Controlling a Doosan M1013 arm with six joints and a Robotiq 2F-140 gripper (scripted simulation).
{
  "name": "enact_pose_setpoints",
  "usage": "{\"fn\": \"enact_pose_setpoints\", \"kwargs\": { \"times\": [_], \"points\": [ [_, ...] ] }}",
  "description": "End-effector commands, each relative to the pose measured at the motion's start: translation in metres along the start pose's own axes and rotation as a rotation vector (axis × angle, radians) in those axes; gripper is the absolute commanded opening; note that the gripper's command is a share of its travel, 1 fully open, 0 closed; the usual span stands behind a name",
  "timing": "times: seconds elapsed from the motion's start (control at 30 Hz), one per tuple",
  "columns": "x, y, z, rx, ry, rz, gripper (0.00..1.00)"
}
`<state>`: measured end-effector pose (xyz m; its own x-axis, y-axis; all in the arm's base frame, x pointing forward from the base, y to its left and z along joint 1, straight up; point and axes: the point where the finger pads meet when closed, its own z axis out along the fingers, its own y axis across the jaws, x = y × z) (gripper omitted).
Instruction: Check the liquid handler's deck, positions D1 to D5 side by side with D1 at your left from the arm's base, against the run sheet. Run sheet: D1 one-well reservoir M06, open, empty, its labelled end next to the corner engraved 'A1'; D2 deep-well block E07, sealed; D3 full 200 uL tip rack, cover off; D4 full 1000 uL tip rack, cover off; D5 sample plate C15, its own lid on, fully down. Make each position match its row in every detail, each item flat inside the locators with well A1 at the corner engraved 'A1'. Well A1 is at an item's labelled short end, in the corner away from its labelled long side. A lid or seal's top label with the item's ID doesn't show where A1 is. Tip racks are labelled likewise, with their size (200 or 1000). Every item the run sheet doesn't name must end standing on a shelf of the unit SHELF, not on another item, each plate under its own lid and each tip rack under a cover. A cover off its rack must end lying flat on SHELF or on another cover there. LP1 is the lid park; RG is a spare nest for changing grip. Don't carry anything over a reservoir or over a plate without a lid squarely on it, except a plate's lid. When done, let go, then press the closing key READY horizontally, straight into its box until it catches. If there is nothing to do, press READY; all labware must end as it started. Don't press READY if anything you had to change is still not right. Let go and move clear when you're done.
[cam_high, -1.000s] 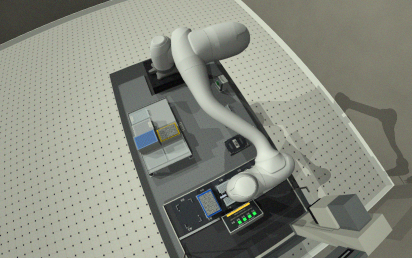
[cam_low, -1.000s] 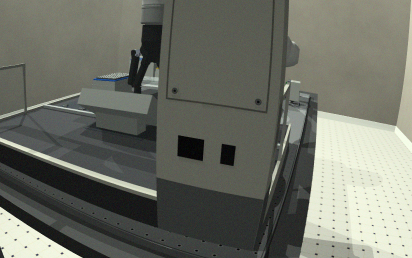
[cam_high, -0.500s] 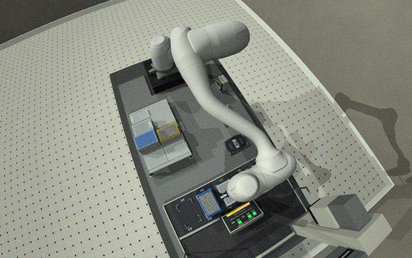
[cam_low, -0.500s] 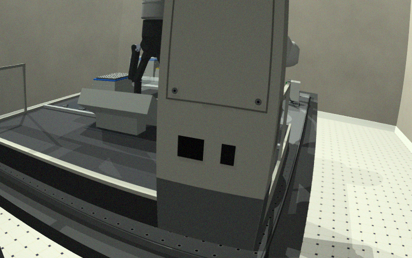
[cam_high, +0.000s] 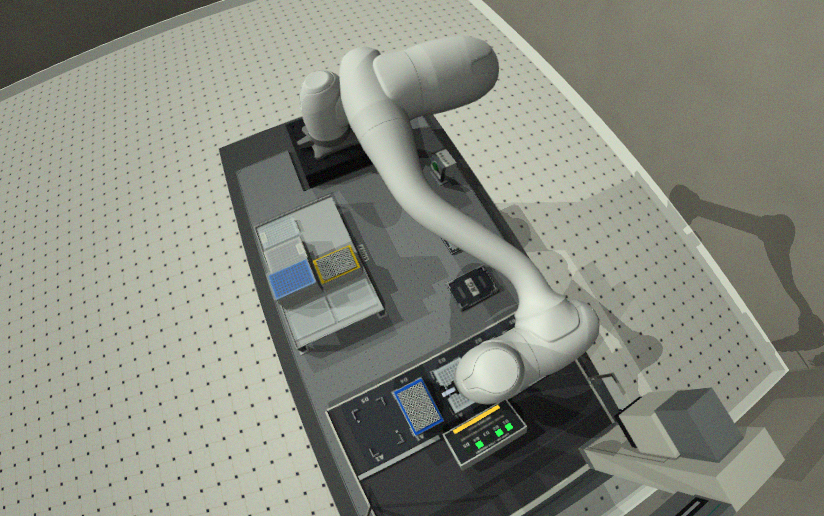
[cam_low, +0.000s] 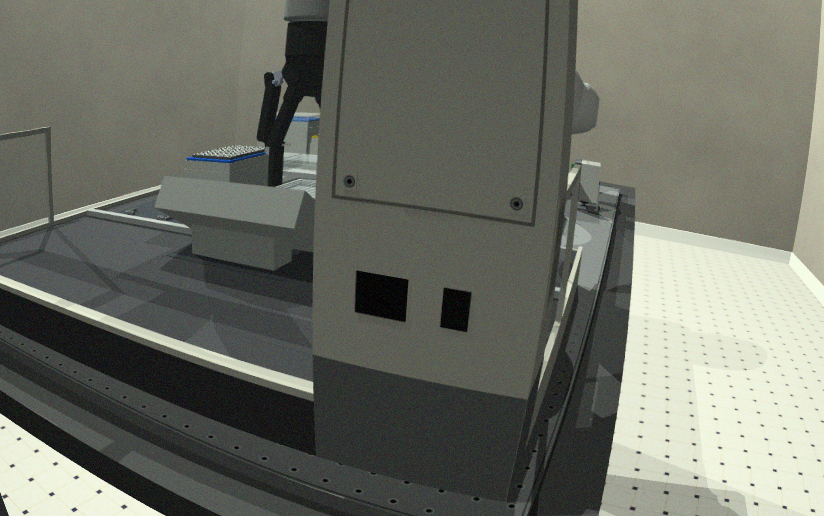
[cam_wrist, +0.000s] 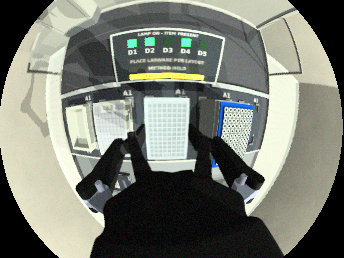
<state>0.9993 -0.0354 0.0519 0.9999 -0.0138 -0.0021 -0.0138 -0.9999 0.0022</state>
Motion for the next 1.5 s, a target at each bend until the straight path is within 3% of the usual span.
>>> {"fn": "enact_pose_setpoints", "kwargs": {
  "times": [0.0,1.47],
  "points": [
    [0.000,0.000,-0.002,0.000,0.002,0.000,0.10],
    [0.000,0.000,-0.069,0.000,0.002,0.000,0.10]
  ]
}}
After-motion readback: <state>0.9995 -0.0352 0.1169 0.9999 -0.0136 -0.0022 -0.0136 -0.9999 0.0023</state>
